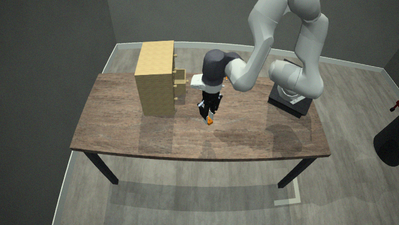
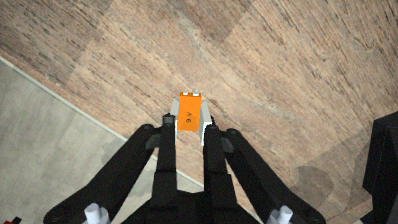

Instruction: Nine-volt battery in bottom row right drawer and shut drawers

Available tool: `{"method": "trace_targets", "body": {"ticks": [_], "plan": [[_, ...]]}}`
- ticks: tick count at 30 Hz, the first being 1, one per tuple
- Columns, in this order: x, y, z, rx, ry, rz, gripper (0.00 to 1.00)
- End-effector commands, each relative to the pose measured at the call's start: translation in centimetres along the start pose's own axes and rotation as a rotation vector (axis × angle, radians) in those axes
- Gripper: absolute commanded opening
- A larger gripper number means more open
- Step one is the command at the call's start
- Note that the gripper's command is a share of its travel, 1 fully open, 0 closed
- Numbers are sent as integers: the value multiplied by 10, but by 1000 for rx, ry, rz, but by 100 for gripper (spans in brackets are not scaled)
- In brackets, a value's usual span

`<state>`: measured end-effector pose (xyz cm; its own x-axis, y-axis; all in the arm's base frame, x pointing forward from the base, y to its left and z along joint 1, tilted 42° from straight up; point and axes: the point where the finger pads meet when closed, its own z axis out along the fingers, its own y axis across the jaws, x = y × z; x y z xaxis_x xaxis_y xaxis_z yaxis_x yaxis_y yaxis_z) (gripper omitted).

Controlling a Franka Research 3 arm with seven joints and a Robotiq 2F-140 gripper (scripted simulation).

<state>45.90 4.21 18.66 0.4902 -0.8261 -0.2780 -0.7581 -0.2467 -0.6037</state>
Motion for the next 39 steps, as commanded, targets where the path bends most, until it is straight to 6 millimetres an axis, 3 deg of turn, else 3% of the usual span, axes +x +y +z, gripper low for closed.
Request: {"method": "trace_targets", "body": {"ticks": [1, 20, 39], "plan": [[12, 6, -1, 12, 3, 168, 22], [73, 52, -1, 12, 1, 662, 22], [121, 89, 0, 12, -2, 1053, 22]]}}
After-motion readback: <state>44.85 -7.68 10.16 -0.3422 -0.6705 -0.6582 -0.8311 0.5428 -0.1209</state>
